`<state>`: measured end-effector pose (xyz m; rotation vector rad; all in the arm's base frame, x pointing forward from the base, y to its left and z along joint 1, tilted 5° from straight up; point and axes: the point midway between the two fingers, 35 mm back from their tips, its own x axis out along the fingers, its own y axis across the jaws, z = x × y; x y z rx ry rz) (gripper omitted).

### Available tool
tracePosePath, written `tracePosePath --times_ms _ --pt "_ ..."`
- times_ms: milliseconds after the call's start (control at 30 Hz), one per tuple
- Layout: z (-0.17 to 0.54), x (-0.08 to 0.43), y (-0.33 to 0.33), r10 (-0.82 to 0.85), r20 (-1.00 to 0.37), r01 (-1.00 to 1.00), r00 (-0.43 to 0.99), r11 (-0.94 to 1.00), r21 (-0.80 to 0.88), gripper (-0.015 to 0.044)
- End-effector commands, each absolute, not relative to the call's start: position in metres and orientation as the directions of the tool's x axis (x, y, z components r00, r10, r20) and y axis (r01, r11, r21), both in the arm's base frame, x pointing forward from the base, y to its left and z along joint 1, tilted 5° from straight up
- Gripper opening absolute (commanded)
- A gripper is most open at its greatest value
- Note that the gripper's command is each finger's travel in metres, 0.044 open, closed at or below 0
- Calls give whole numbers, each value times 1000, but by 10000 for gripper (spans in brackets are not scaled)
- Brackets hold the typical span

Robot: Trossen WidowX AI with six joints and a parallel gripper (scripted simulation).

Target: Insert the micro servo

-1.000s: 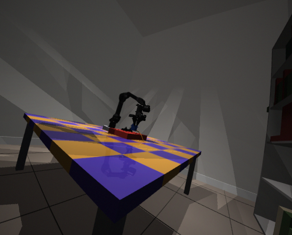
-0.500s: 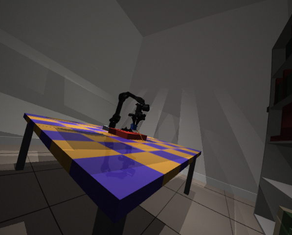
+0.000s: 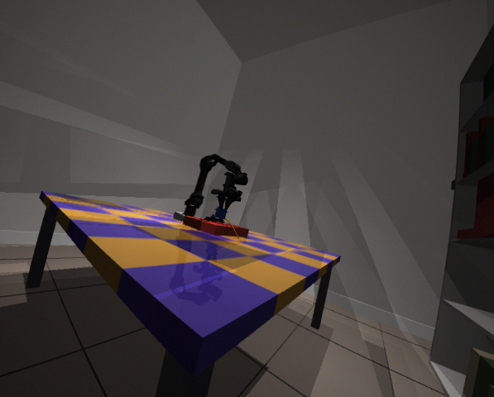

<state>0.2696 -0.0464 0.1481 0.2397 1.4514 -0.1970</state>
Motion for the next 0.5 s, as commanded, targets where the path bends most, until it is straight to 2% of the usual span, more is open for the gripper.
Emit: tracePosePath --times_ms 0,267,467 --pt "148 266 -64 16 -994 275 109 960 46 0" --pt "147 262 -99 12 -994 275 109 960 42 0" --pt "146 261 -102 12 -994 308 109 950 45 0"
